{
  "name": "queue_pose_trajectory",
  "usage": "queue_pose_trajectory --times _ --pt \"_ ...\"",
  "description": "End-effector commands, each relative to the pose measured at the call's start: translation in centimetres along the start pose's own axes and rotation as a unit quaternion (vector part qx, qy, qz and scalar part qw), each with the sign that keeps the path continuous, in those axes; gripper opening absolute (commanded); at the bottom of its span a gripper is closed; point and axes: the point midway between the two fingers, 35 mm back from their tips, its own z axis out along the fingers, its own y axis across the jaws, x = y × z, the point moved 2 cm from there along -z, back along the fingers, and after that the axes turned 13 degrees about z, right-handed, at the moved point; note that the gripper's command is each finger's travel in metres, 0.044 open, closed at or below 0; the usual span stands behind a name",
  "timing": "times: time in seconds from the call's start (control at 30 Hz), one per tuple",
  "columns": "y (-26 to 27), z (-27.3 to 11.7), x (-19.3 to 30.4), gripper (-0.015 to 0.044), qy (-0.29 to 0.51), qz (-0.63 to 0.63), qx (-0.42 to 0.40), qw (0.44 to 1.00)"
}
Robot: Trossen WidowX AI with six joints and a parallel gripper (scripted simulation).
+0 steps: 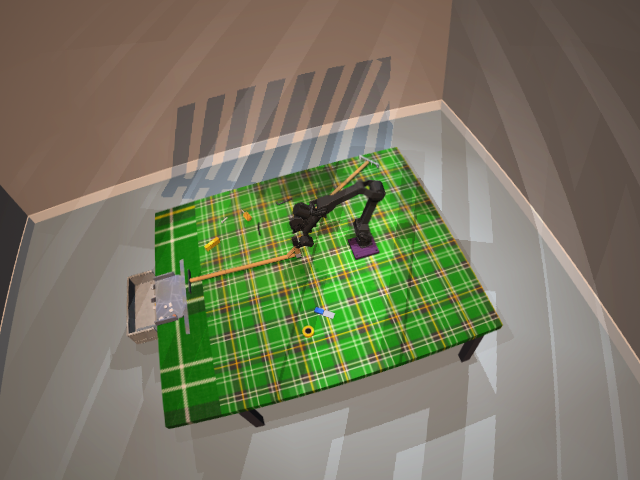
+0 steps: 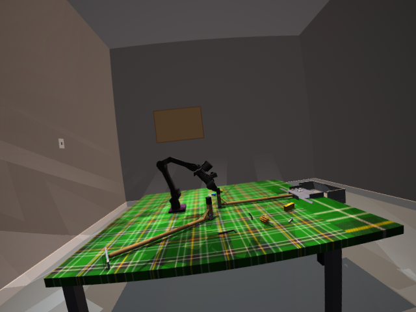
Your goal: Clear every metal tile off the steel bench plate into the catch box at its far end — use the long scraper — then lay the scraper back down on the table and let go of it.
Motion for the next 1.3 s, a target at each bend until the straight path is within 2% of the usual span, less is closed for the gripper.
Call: queue_pose_trajectory --times 0.0,0.9,1.27 --pt "-0.1 1.1 0.5 0.044 0.008 0.0 0.001 1.0" --pt "-0.1 4.5 0.8 0.044 0.007 0.0 0.001 1.0" --pt "0.0 4.1 0.4 0.0151 0.001 -0.003 -0.002 1.0"
